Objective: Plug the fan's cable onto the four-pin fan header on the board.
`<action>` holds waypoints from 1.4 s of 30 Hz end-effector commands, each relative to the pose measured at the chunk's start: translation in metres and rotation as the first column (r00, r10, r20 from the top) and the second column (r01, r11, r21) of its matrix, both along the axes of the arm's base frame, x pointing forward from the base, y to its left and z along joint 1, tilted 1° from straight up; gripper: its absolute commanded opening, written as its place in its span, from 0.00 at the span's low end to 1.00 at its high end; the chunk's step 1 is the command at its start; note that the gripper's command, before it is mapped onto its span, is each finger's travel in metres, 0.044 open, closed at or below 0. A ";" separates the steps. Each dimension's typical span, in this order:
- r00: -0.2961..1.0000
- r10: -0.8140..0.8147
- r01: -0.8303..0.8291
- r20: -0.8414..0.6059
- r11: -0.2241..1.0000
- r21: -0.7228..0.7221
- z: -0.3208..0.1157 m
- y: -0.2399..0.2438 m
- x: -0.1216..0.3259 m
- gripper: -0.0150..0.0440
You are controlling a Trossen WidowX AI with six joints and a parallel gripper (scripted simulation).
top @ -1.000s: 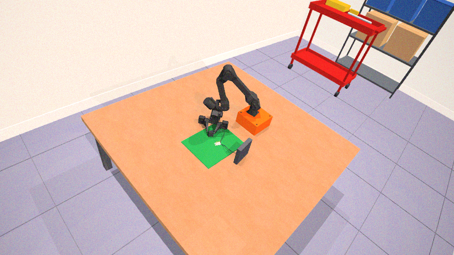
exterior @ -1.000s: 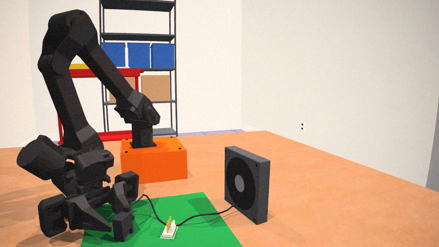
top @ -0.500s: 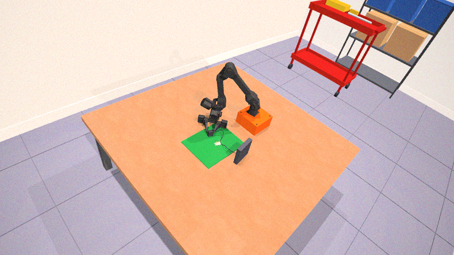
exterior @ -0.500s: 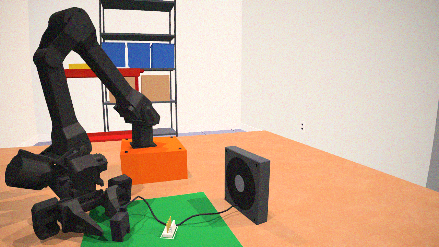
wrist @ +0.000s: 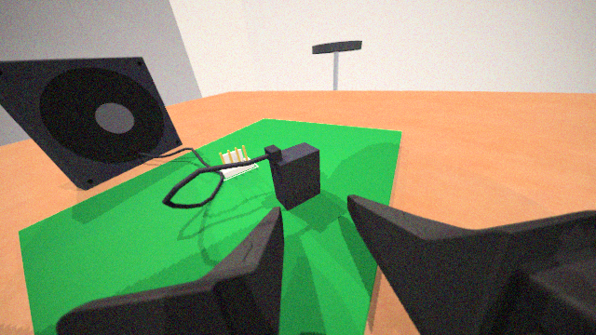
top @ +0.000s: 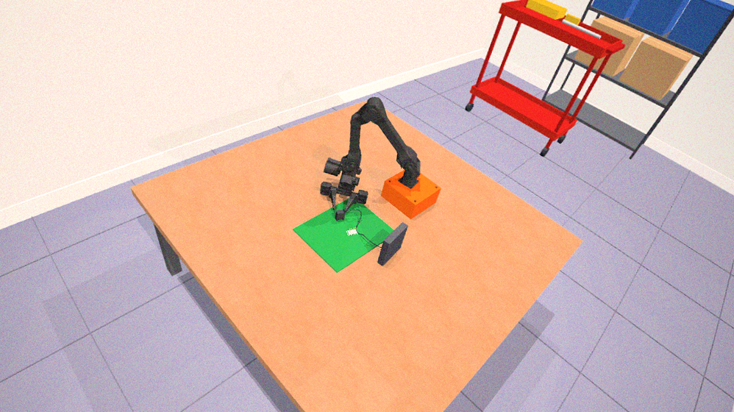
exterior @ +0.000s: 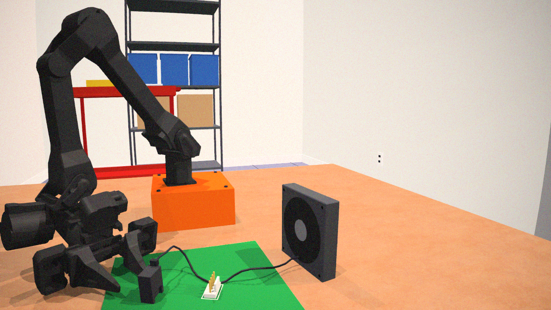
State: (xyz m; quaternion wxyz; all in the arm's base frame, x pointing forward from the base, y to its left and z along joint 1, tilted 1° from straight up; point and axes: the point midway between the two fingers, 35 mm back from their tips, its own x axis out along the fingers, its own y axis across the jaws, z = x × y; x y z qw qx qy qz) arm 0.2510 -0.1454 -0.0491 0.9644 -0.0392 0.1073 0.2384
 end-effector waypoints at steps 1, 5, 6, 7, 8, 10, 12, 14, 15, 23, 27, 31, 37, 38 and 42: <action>1.000 -0.008 0.008 -0.019 1.000 -0.009 -0.002 -0.003 -0.008 0.60; 1.000 -0.005 0.005 -0.020 1.000 -0.009 0.001 -0.005 -0.013 0.60; 1.000 -0.004 0.004 -0.020 1.000 -0.008 0.002 -0.005 -0.014 0.60; 1.000 -0.004 0.004 -0.020 1.000 -0.008 0.003 -0.005 -0.015 0.60; 1.000 -0.003 0.003 -0.020 1.000 -0.007 0.004 -0.006 -0.016 0.60; 1.000 -0.002 0.001 -0.019 1.000 -0.006 0.006 -0.006 -0.019 0.60; 1.000 0.000 0.000 -0.017 1.000 -0.005 0.008 -0.007 -0.021 0.60; 1.000 0.001 -0.001 -0.016 1.000 -0.003 0.011 -0.007 -0.023 0.60; 1.000 0.002 -0.002 -0.014 1.000 -0.003 0.013 -0.007 -0.025 0.60; 1.000 0.005 -0.005 -0.001 1.000 0.006 0.027 -0.009 -0.034 0.60; 1.000 0.005 -0.006 0.008 1.000 0.011 0.035 -0.011 -0.038 0.60; 1.000 0.005 -0.005 0.019 1.000 0.016 0.045 -0.012 -0.042 0.60; 0.999 0.002 -0.003 0.039 1.000 0.025 0.061 -0.015 -0.048 0.60; 0.999 0.001 -0.002 0.043 1.000 0.026 0.064 -0.015 -0.049 0.60; 0.998 -0.003 0.001 0.056 1.000 0.031 0.074 -0.017 -0.052 0.60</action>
